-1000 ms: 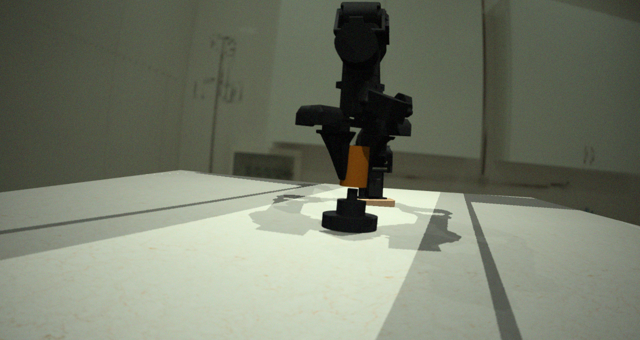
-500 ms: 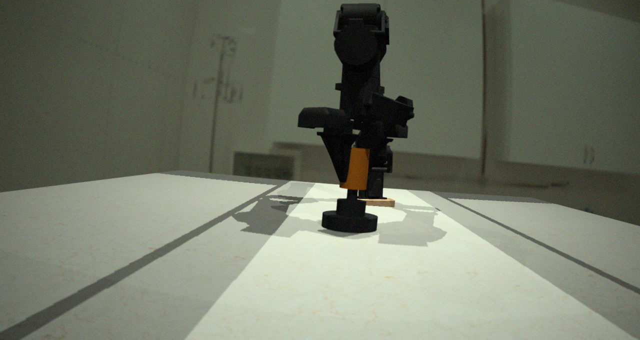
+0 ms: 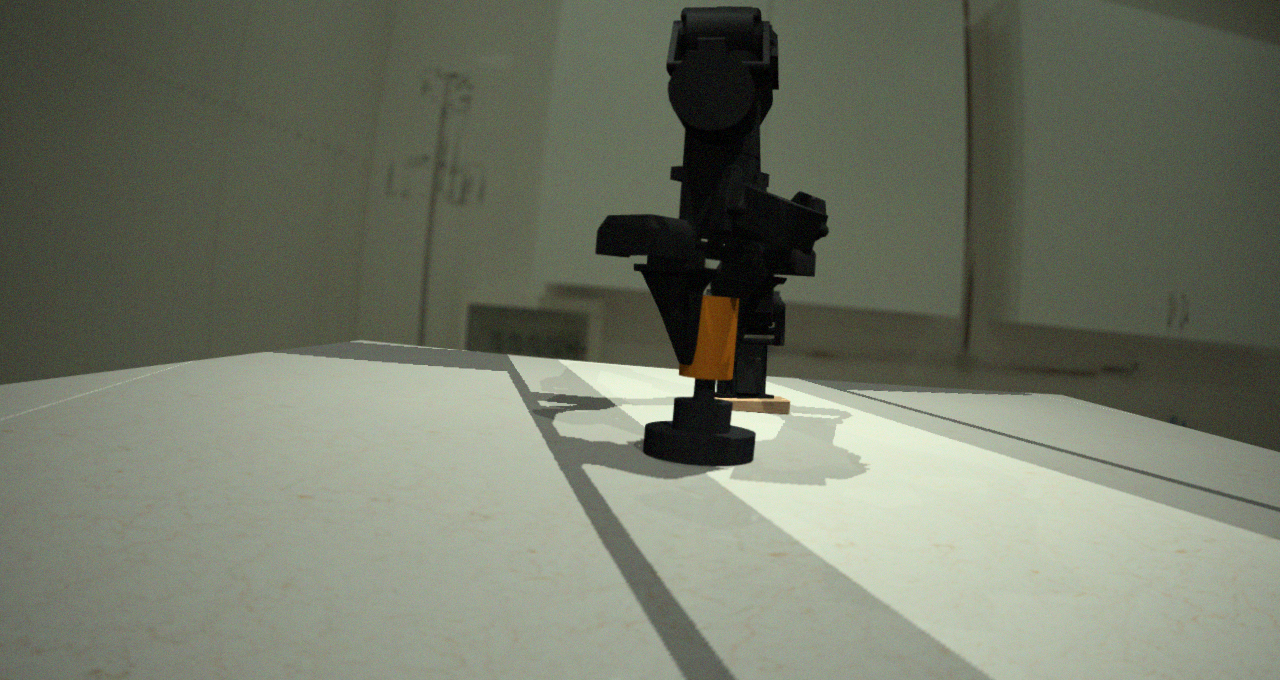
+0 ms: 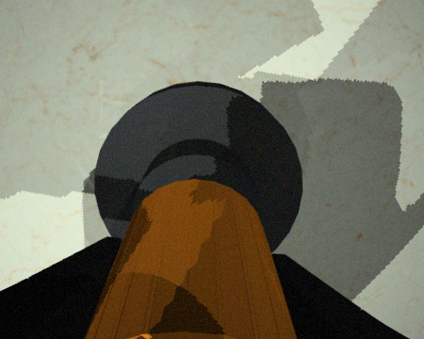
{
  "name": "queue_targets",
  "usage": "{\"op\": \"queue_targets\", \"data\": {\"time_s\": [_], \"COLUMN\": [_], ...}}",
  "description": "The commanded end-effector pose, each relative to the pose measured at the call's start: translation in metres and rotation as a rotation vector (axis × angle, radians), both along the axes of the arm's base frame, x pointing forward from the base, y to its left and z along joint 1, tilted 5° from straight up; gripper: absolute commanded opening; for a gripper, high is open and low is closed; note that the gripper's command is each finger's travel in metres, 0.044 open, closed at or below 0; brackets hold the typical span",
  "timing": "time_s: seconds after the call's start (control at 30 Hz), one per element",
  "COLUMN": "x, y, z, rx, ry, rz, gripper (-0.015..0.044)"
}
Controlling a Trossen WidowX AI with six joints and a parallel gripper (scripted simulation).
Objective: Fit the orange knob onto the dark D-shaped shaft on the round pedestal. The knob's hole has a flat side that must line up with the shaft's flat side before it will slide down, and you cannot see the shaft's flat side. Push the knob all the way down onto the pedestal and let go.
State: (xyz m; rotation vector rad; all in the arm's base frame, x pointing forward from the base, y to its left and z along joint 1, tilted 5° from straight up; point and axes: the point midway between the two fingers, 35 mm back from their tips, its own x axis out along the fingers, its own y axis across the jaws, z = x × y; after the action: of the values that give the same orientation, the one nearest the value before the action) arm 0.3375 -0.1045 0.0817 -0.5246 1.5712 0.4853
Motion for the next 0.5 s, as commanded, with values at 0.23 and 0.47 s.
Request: {"op": "queue_targets", "data": {"time_s": [0.23,0.47], "x": [0.0015,0.0008], "y": [-0.0003,-0.0005], "z": [0.0052,0.0035], "rx": [0.000,0.008], "ry": [-0.002,0.006], "rz": [0.030,0.214], "gripper": [0.0000,0.0000]}}
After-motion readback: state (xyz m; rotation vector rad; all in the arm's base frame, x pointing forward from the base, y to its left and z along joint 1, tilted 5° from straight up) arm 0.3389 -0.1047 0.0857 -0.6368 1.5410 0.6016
